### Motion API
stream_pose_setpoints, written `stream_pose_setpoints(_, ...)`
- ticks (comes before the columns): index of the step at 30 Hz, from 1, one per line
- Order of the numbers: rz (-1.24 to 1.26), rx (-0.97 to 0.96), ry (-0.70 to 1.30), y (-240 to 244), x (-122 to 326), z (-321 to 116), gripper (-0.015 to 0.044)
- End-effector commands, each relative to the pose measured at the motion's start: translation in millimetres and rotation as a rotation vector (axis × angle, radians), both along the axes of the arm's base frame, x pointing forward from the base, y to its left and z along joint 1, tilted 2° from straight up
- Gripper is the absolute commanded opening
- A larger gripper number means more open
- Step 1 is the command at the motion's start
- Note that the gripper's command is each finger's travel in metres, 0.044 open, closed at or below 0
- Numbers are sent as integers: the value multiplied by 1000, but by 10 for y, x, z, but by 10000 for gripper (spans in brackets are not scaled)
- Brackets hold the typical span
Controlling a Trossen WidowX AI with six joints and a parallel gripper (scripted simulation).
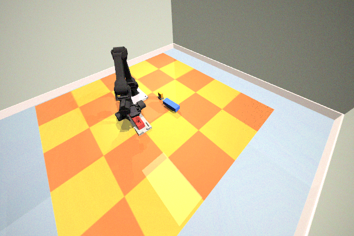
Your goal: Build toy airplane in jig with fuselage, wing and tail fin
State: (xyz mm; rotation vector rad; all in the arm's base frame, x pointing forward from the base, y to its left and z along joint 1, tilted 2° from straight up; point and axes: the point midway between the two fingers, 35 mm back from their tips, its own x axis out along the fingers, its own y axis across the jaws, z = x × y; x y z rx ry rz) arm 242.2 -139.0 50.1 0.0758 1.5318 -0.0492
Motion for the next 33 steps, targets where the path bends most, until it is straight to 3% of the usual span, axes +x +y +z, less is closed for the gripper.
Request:
stream_pose_setpoints(1,0,-2,0,-4,0,1,398)
stream_pose_setpoints(3,0,-2,0,-4,0,1,440)
stream_pose_setpoints(10,0,-2,1,-7,3,25,440)
stream_pose_setpoints(18,0,2,2,-24,-31,1029,440)
stream_pose_setpoints(25,0,2,2,-48,7,1056,440)
stream_pose_setpoints(33,167,-5,-1,-53,14,1053,440)
